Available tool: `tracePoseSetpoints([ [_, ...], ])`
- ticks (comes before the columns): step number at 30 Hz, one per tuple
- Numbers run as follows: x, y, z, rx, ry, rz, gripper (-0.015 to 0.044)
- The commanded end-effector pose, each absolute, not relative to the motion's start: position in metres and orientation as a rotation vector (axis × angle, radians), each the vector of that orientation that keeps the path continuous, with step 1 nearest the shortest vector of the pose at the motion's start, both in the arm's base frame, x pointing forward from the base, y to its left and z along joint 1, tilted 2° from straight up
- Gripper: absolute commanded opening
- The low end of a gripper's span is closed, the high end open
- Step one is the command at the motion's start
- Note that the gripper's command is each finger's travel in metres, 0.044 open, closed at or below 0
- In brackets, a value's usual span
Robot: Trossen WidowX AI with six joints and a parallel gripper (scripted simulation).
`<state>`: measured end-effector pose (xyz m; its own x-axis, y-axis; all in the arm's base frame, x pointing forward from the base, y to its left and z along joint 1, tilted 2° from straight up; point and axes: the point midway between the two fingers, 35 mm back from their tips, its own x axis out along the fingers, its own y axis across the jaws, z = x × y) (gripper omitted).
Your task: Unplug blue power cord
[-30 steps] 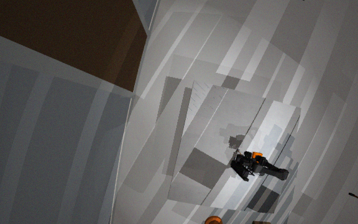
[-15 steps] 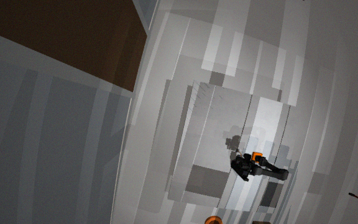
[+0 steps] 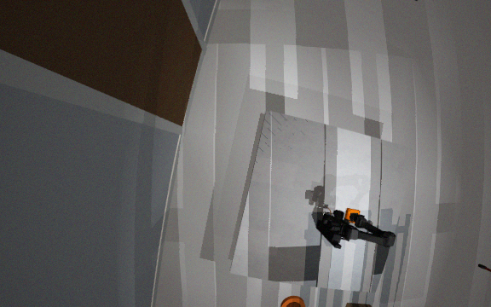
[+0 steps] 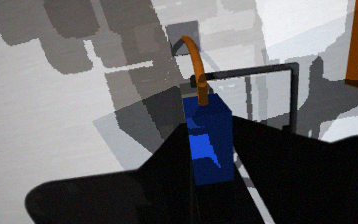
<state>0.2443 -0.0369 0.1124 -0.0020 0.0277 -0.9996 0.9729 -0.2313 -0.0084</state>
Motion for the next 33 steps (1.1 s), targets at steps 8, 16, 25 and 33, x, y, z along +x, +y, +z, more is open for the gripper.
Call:
tracePoseSetpoints([
  [8, 0.244, -0.039, 0.113, 1.398, 1.114, -1.371, 0.0000],
  [16, 0.243, -0.051, 0.112, 1.398, 1.113, -1.372, 0.0000],
  [25, 0.240, -0.065, 0.112, 1.398, 1.111, -1.373, 0.0000],
  [33, 0.236, -0.078, 0.112, 1.397, 1.110, -1.374, 0.0000],
])
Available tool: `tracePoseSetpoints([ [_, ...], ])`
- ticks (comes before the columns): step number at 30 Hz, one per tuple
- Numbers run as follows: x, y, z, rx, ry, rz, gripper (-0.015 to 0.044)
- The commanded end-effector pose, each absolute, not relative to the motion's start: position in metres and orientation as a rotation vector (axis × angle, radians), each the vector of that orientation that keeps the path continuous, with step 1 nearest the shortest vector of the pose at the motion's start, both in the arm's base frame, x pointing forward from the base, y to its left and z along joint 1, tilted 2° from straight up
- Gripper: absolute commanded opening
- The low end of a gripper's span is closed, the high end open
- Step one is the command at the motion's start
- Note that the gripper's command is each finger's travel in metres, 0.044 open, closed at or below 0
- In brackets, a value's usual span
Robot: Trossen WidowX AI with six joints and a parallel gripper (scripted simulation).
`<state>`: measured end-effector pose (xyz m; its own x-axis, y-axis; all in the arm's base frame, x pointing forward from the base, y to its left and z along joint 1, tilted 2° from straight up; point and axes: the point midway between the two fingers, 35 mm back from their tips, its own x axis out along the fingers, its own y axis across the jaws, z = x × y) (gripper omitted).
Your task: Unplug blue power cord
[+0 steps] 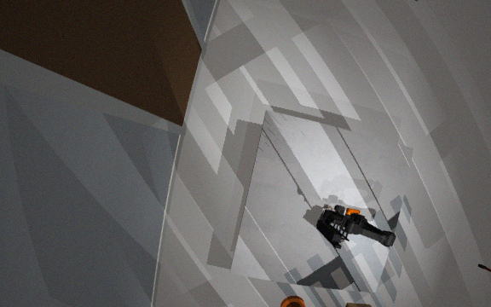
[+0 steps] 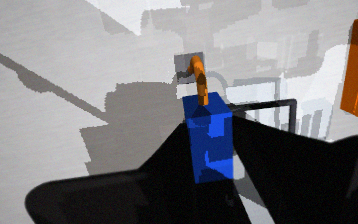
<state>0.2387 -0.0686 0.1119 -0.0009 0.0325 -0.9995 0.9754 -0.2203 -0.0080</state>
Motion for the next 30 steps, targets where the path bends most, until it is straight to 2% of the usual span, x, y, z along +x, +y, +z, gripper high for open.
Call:
tracePoseSetpoints([
  [1, 0.235, -0.079, 0.112, 1.397, 1.110, -1.374, 0.0000],
  [13, 0.237, -0.073, 0.112, 1.399, 1.110, -1.374, 0.0315],
  [18, 0.233, -0.098, 0.116, 1.397, 1.108, -1.375, 0.0440],
  [22, 0.224, -0.130, 0.122, 1.395, 1.107, -1.377, 0.0440],
  [30, 0.223, -0.132, 0.122, 1.395, 1.106, -1.377, 0.0440],
])
